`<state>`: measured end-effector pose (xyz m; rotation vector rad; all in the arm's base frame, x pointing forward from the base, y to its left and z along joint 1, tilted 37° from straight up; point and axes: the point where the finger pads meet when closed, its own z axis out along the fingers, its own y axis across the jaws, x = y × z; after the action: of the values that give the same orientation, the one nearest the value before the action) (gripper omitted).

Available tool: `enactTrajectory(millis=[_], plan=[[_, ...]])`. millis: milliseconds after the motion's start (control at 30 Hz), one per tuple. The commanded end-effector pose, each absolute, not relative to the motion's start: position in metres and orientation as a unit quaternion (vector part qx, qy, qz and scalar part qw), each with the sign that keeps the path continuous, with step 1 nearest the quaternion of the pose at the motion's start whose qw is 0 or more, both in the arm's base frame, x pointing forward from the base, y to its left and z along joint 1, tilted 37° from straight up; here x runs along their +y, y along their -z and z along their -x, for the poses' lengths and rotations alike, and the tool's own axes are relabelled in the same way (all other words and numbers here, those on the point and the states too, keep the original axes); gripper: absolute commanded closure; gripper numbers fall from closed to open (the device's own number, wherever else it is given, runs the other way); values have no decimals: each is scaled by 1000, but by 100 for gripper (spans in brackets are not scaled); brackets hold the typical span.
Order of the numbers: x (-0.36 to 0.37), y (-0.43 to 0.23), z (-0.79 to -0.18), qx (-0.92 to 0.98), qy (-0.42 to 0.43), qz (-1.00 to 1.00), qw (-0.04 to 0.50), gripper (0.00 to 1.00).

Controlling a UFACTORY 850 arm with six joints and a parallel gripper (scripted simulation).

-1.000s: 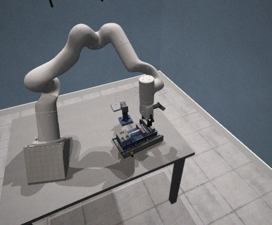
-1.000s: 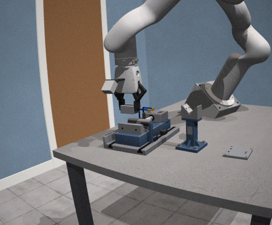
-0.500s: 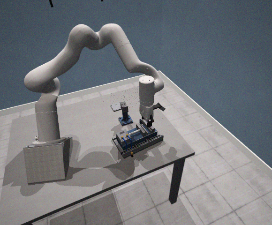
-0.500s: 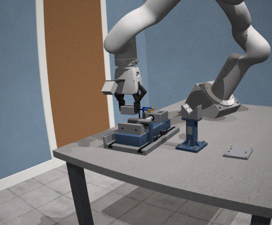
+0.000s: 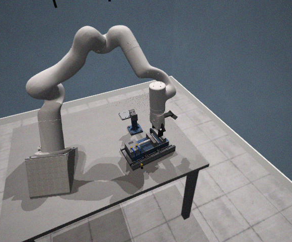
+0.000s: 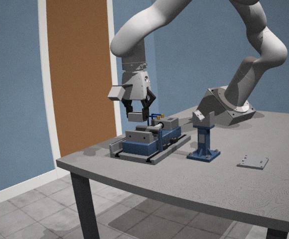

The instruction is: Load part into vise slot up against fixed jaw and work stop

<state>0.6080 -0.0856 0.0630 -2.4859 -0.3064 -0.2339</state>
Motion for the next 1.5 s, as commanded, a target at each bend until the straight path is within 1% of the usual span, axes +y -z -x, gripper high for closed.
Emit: enactTrajectory(millis=[0, 1467], plan=[[-86, -64, -609, -116, 89, 940, 307, 100], [-73, -47, -611, -116, 89, 940, 307, 100]])
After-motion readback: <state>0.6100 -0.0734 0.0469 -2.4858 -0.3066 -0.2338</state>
